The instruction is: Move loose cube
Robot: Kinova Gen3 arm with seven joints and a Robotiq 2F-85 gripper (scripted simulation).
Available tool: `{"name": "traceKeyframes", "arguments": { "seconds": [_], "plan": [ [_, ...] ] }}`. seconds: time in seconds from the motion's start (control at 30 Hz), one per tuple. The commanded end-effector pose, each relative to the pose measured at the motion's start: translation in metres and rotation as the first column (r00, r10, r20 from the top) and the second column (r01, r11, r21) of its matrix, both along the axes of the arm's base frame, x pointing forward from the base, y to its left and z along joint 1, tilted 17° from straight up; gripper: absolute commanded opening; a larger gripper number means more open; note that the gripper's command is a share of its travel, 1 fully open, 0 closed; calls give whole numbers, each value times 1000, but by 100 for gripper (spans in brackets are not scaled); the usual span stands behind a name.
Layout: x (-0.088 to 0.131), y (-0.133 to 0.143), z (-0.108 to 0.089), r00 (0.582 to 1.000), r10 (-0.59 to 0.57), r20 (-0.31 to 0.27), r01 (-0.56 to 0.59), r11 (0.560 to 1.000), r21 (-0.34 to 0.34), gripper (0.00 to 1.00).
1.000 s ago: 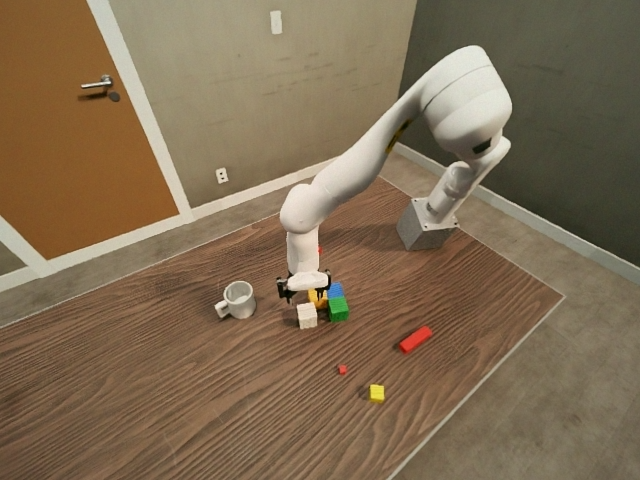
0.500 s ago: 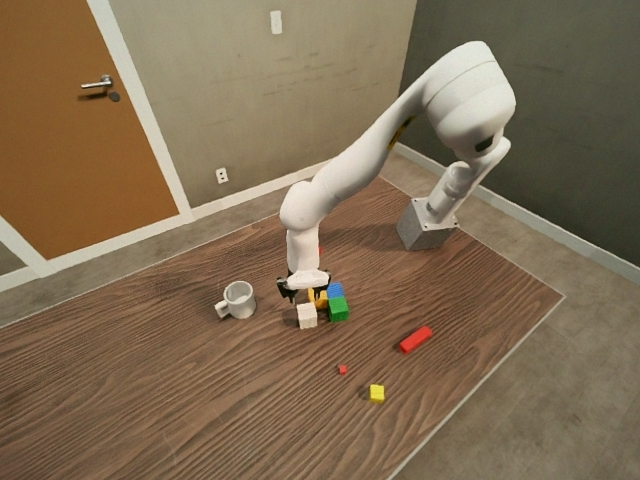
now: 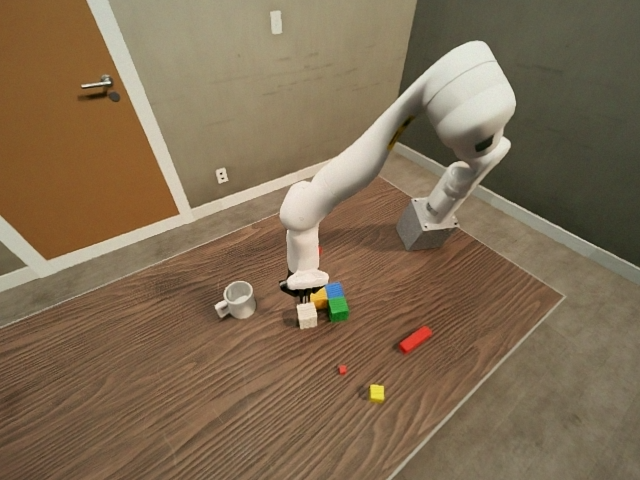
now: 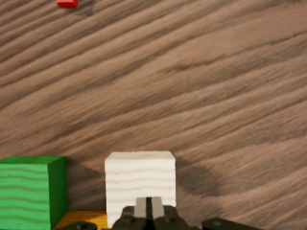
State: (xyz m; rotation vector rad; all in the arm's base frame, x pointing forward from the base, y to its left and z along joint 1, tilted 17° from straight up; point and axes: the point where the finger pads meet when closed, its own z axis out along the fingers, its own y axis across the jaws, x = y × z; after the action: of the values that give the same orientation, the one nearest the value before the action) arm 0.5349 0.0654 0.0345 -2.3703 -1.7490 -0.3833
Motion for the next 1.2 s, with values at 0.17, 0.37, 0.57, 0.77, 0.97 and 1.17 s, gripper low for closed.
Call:
{"name": "traceKeyframes", "arguments": {
  "seconds": [0.17,0.37,0.57,0.77,0.97,1.17],
  "plan": [
    [-4,-1,1,1000,-4,-9,4,1000,1,10],
    [-4,-1,1,1000,-4,-9,4,1000,1,10],
    [-4,-1,1,1000,-4,-9,4,1000,1,10],
    [-4,-1,1,1000,-8,-10,8,1000,1,10],
    [-3,-1,1,1000,-23,-15,23,1000,2,10],
    [-3,-1,1,999,-49,-23,49,999,5,10]
  ]
}}
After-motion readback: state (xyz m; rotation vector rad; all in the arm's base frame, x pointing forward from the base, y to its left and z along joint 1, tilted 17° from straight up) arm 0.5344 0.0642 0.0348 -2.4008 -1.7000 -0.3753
